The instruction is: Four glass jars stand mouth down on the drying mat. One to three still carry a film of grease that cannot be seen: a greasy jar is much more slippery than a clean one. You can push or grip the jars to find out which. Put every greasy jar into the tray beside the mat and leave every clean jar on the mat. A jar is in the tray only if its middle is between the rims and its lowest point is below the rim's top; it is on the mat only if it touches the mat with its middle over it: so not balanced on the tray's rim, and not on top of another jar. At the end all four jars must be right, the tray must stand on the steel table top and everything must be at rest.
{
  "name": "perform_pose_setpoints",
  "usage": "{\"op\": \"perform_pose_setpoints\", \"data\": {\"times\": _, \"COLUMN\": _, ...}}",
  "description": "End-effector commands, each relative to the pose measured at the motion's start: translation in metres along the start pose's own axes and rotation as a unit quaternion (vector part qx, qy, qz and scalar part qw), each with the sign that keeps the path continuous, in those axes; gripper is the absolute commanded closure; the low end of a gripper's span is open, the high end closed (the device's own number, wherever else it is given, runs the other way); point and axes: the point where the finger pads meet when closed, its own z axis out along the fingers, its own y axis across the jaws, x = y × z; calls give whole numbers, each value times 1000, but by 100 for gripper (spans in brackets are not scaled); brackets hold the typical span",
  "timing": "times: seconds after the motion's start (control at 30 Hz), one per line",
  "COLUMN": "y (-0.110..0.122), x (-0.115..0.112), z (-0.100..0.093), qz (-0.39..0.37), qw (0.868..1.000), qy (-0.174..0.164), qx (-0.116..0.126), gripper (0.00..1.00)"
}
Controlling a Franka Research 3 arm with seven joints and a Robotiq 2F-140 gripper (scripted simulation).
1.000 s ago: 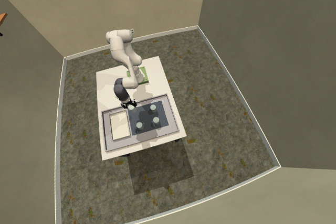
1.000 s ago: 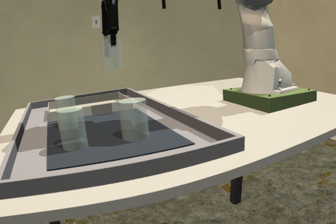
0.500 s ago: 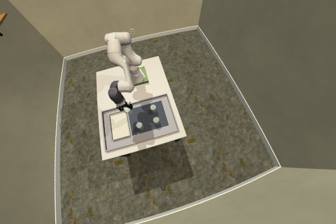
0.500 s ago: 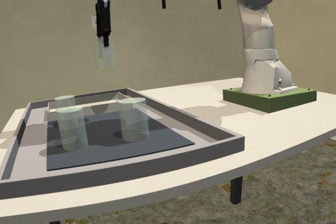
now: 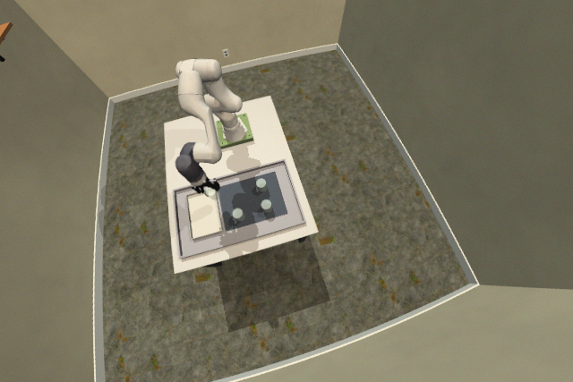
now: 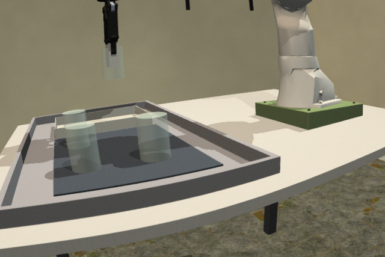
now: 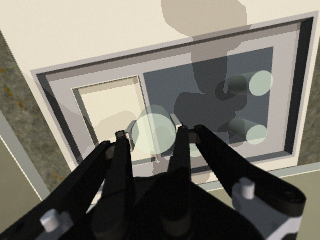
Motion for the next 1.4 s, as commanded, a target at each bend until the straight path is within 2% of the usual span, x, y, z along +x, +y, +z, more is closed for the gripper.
{"op": "perform_pose_setpoints", "data": {"times": 0.0, "y": -13, "x": -3, "z": 0, "qz": -15, "qw": 1000, "qy": 2, "qx": 1, "gripper": 100}}
{"op": "perform_pose_setpoints", "data": {"times": 0.07, "y": -13, "x": -3, "z": 0, "qz": -15, "qw": 1000, "qy": 2, "qx": 1, "gripper": 100}}
{"op": "perform_pose_setpoints", "data": {"times": 0.57, "y": -59, "x": -20, "z": 0, "qz": -15, "qw": 1000, "qy": 2, "qx": 1, "gripper": 100}}
{"op": "perform_pose_setpoints", "data": {"times": 0.63, "y": -59, "x": -20, "z": 0, "qz": -15, "qw": 1000, "qy": 2, "qx": 1, "gripper": 100}}
{"op": "perform_pose_setpoints", "data": {"times": 1.37, "y": -121, "x": -42, "z": 0, "qz": -15, "qw": 1000, "qy": 2, "qx": 1, "gripper": 100}}
